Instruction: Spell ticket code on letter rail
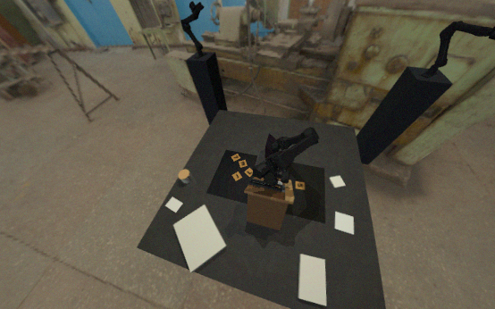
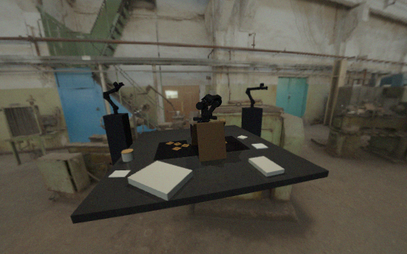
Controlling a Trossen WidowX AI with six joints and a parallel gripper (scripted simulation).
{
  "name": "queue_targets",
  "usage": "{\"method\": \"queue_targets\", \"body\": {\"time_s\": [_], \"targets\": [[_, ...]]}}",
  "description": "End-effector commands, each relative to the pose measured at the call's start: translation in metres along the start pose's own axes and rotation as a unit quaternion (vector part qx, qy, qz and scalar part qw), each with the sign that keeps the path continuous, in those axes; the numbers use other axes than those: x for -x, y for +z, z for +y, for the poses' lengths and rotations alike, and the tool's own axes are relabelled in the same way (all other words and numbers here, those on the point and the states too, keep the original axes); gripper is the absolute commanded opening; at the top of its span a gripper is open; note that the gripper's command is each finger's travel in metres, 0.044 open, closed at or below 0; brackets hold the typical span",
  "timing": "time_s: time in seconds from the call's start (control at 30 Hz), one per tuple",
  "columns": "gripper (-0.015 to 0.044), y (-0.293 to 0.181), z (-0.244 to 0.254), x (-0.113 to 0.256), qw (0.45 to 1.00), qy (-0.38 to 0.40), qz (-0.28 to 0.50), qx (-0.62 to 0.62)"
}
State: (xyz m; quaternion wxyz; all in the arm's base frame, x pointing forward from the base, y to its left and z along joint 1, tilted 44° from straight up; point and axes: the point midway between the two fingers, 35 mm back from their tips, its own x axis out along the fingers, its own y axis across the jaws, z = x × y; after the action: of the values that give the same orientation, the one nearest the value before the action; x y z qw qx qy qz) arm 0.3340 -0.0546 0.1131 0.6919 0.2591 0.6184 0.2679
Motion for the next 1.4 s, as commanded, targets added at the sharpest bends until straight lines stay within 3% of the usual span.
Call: {"method": "queue_targets", "body": {"time_s": [0.0,1.37], "targets": [[0.0,0.002,-0.001,-0.002,1.0,0.002,-0.001,-0.002],[0.0,0.012,0.002,-0.013,1.0,0.002,-0.001,-0.002]]}}
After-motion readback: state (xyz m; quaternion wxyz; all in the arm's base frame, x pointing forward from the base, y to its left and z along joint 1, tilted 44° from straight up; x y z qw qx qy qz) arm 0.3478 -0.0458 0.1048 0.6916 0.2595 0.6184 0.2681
